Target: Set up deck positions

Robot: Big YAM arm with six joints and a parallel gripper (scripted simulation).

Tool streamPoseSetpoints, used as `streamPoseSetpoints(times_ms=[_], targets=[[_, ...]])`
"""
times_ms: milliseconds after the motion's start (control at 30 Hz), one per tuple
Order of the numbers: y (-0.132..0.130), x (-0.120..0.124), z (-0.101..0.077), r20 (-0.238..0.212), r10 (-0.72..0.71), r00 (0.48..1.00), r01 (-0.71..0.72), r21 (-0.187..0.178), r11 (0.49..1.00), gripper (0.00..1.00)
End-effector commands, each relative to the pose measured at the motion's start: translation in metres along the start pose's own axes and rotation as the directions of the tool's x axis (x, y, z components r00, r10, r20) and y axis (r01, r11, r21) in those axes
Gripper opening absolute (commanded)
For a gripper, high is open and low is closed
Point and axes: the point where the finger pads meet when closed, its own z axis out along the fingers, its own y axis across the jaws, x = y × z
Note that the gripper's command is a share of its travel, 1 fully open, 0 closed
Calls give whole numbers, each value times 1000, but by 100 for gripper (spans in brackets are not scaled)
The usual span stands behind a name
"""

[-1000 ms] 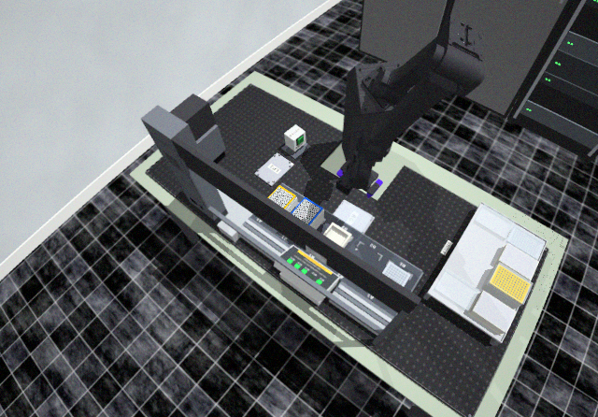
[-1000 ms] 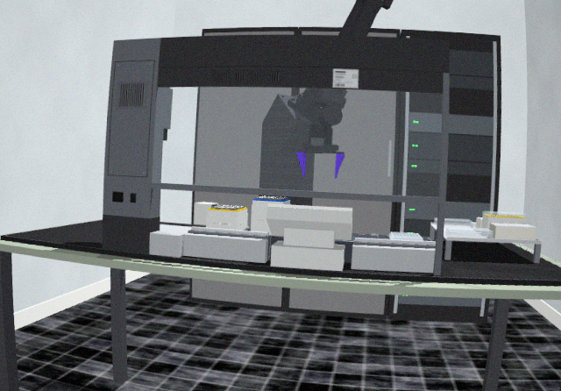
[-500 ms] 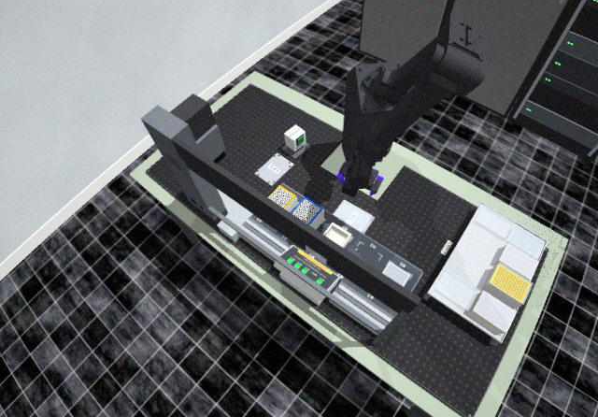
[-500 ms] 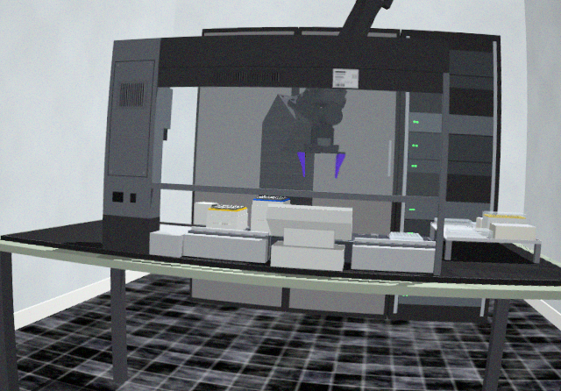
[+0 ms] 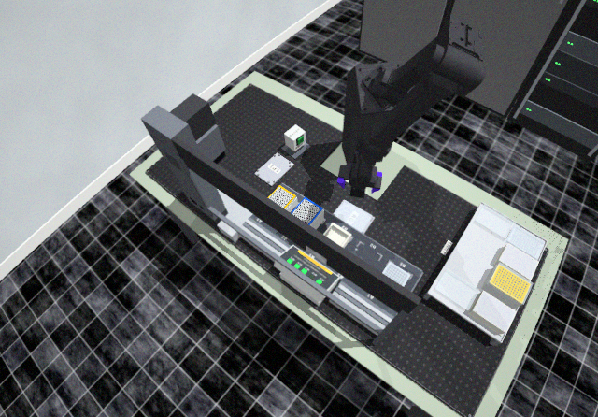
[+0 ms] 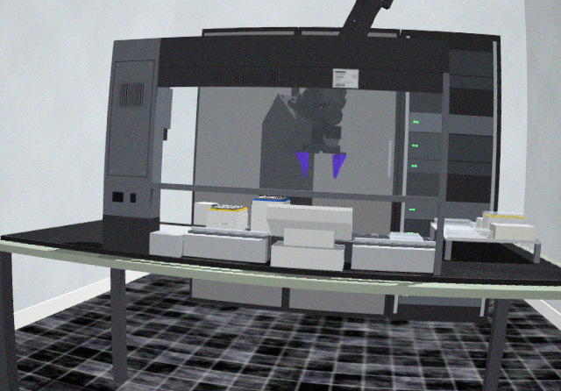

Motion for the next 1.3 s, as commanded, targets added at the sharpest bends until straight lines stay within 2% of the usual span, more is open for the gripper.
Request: streamPoseSetpoints(times_ms=[0,267,333,533,633,833,900,1267], targets=[[1,10,-1,-14,-106,994,106,-2,994,100],[1,10,-1,-13,-263,965,263,-5,965,100],[1,10,-1,-13,-263,965,263,-5,965,100],[1,10,-1,-13,-376,926,376,-6,926,100],[1,10,-1,-13,-381,925,381,-6,925,100],[2,14,-1,-17,-488,873,488,-11,873,100],[2,14,-1,-17,-488,873,488,-11,873,100],[2,11,0,-11,-668,744,668,-12,744,100]])
